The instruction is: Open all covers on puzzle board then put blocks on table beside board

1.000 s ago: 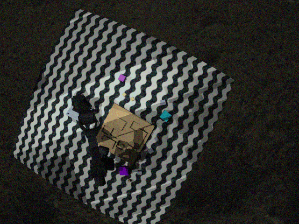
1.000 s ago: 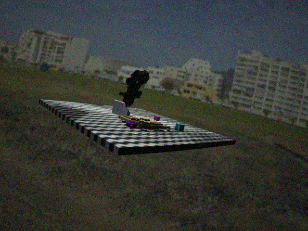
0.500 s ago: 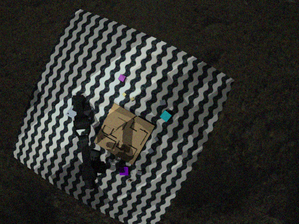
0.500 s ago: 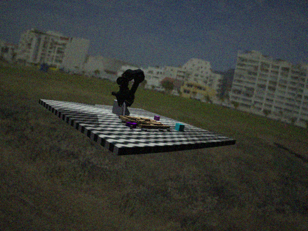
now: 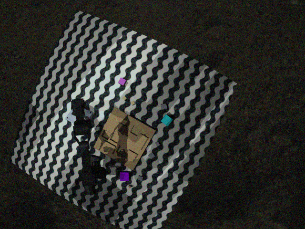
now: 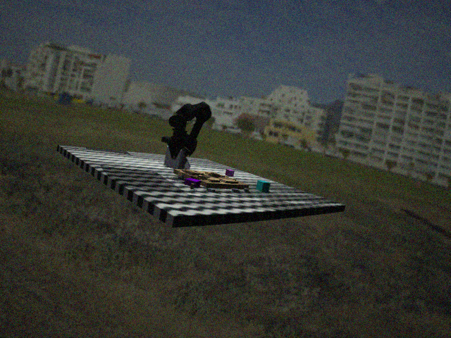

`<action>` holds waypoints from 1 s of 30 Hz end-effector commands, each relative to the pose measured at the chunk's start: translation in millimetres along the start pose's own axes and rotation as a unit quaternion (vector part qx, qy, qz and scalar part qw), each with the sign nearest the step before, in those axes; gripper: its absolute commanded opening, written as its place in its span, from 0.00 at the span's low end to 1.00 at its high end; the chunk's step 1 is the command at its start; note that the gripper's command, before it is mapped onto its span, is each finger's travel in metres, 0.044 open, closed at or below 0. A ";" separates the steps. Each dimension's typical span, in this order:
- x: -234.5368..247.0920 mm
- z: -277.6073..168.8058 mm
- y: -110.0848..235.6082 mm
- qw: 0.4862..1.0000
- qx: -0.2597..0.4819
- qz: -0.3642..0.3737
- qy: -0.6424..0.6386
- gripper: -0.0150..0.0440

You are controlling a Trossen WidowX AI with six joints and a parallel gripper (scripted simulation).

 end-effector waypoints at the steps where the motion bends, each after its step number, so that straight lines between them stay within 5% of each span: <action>1: 1.4 0.2 -10.4 1.000 0.001 0.006 -0.003 0.39; 30: 1.5 1.1 -58.2 1.000 0.000 0.007 -0.003 0.39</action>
Point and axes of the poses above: the point midway between the two fingers, 35 mm back from their tips, its own y axis back along the fingers, its own x axis across the jaws, z = x × y, the point moved 4 cm from there along y, back along the fingers, and after that the axes turned 7 degrees about y, right-handed, at the moved point
